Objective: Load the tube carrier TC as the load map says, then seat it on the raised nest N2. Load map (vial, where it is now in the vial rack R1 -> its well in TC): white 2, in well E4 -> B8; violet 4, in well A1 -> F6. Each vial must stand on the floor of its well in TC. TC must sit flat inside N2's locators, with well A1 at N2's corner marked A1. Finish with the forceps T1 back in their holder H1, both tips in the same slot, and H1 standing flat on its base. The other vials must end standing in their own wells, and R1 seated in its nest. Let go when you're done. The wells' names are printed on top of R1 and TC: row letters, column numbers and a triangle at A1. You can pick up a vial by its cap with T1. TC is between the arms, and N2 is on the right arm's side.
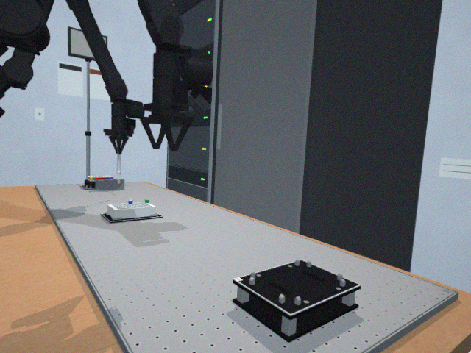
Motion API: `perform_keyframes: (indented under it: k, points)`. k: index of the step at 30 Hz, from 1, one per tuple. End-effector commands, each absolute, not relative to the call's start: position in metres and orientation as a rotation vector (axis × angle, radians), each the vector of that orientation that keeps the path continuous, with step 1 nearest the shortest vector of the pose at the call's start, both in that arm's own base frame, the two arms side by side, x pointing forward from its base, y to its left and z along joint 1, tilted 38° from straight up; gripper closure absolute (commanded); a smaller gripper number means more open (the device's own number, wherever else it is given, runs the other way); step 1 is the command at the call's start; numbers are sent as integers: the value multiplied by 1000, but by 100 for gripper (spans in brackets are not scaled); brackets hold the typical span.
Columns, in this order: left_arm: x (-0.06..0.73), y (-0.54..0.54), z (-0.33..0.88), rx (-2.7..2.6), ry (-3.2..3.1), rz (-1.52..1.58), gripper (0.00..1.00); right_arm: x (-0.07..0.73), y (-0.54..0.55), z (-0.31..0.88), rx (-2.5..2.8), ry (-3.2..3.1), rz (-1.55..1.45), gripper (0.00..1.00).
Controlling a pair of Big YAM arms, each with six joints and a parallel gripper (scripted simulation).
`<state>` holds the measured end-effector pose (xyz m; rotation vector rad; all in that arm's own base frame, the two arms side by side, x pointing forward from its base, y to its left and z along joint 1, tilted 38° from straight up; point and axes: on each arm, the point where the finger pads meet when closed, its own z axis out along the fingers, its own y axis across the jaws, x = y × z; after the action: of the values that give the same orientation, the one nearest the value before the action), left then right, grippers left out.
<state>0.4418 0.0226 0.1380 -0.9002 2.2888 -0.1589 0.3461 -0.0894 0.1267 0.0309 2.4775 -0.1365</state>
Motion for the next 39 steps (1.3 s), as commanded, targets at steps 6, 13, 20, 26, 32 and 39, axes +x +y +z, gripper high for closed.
perform_keyframes:
  k: [6,13,20,26,32,39]
  points:
    - [446,3,132,-899,2285,-172,91,351,-91,136,34,2460,-142,0]
    - [447,-7,132,-898,2284,-173,91,351,-91,136,34,2460,-142,0]
    - [448,-17,133,-897,2281,-175,91,351,-91,136,34,2460,-142,0]
    - [451,-28,135,-896,2275,-180,91,351,-91,136,34,2460,-142,0]
    - [453,-35,137,-895,2270,-184,91,351,-91,136,34,2460,-142,0]
    - [456,-48,139,-893,2262,-191,91,351,-91,136,34,2460,-142,0]
